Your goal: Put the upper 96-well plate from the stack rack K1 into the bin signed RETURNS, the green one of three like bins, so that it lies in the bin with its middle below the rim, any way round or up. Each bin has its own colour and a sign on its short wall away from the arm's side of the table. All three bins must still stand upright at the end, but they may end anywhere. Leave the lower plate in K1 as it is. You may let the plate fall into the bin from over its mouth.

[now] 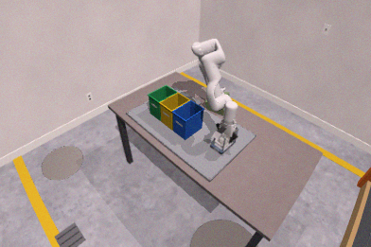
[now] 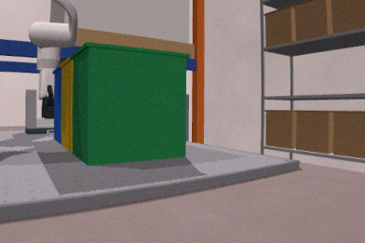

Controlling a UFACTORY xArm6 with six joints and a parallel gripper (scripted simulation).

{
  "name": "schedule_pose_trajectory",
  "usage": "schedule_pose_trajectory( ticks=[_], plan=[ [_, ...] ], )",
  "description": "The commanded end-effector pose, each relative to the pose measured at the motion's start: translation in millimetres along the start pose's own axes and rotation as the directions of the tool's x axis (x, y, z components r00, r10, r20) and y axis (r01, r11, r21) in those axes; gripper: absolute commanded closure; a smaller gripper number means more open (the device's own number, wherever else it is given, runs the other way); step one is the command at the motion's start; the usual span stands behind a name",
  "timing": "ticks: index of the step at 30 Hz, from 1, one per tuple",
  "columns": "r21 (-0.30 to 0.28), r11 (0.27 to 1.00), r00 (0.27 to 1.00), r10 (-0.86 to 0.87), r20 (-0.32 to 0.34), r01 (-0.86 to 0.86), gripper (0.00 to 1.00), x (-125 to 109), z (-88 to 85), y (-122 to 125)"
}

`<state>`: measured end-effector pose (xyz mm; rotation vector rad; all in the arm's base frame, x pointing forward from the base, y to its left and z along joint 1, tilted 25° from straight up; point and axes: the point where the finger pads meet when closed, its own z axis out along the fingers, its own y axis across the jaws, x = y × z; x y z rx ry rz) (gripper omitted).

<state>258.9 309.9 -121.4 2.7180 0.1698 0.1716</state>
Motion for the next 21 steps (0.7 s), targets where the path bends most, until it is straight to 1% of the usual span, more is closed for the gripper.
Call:
schedule_pose_trajectory(
  ticks=[1,9,21],
  plan=[
    [0.003,1.000,1.000,0.001,-0.003,-0.001,0.00,1.1,0.4,-1.2],
    [0.003,1.000,1.000,0.001,-0.003,-0.001,0.00,1.1,4.4,-1.2],
    [0.003,1.000,1.000,0.001,-0.003,-0.001,0.00,1.1,4.5,-1.2]
  ],
)
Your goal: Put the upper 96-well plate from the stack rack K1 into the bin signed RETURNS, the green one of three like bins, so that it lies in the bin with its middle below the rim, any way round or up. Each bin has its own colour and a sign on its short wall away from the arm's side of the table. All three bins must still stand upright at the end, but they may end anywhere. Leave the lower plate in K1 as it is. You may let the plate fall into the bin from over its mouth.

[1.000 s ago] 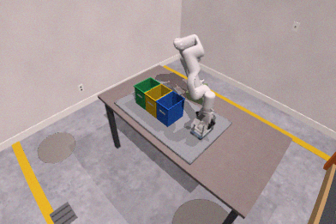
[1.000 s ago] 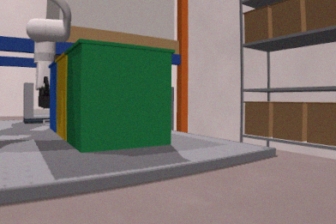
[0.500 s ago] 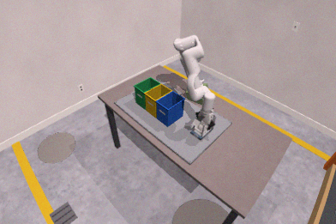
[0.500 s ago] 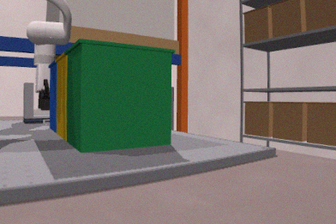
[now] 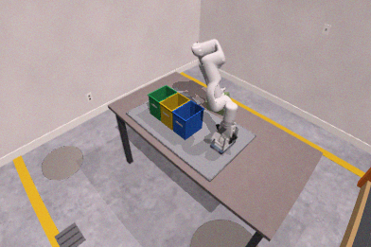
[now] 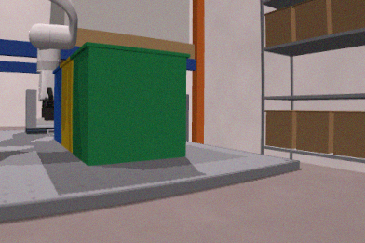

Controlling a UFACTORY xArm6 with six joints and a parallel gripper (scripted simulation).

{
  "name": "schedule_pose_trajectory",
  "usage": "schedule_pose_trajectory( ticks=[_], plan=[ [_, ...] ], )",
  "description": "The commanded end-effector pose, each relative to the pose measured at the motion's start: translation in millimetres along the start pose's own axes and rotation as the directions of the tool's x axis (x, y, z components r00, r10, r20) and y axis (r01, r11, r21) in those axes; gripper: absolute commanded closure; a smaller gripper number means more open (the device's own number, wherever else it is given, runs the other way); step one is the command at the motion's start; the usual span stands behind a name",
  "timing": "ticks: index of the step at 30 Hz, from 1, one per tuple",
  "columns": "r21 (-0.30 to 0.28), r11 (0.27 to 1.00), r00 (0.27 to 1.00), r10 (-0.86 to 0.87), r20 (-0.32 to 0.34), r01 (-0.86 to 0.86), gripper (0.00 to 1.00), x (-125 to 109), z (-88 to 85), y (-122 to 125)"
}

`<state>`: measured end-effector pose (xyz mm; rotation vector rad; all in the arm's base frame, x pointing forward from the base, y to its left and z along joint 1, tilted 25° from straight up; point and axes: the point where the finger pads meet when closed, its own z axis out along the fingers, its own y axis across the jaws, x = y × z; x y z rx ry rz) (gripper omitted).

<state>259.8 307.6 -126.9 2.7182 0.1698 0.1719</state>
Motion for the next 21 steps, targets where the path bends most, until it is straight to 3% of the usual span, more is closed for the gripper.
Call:
schedule_pose_trajectory(
  ticks=[1,5,6,21],
  plan=[
    [0.003,1.000,1.000,0.001,-0.002,-0.001,0.00,1.1,-1.6,-1.2],
    [0.003,1.000,1.000,0.001,-0.002,-0.001,0.00,1.1,-1.6,-1.2],
    [0.003,1.000,1.000,0.001,-0.002,-0.001,1.00,1.1,-2.1,-1.1],
    [0.003,1.000,1.000,0.001,-0.002,-0.001,1.00,1.0,-2.1,-1.1]
  ],
)
